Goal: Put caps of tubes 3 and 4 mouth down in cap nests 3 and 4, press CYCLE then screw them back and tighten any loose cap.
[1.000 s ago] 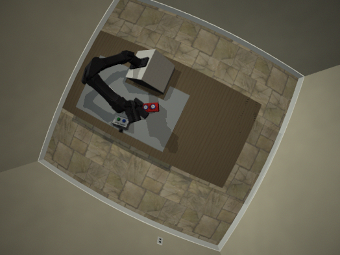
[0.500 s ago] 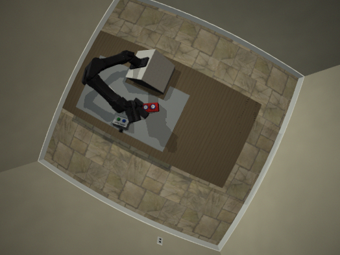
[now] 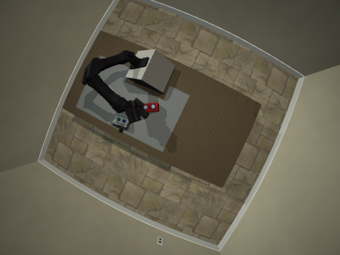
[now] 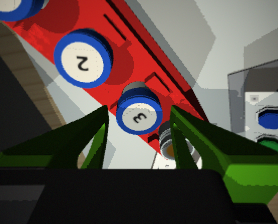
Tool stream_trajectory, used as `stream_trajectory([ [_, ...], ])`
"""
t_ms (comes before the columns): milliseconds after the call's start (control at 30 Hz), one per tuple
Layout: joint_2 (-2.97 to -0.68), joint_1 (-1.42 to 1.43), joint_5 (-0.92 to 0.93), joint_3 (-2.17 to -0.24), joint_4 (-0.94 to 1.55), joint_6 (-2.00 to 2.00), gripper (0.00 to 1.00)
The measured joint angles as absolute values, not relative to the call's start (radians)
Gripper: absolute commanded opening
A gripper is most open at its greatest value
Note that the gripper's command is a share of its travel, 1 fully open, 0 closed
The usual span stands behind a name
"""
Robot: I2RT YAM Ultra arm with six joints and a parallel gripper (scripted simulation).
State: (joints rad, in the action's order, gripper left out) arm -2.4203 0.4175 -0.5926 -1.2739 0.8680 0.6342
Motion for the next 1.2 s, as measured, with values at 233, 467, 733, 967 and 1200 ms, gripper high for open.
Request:
stream_trajectory([
  [233,-2.42,0.418,-0.593,-1.274,0.868,0.634,0.49],
  [467,-2.42,0.418,-0.593,-1.274,0.868,0.634,0.49],
  [733,-2.423,0.413,-0.594,-1.268,0.861,0.526,0.49],
  [967,-2.427,0.409,-0.596,-1.263,0.849,0.416,0.49],
  [1200,-2.429,0.405,-0.598,-1.259,0.839,0.396,0.0],
])
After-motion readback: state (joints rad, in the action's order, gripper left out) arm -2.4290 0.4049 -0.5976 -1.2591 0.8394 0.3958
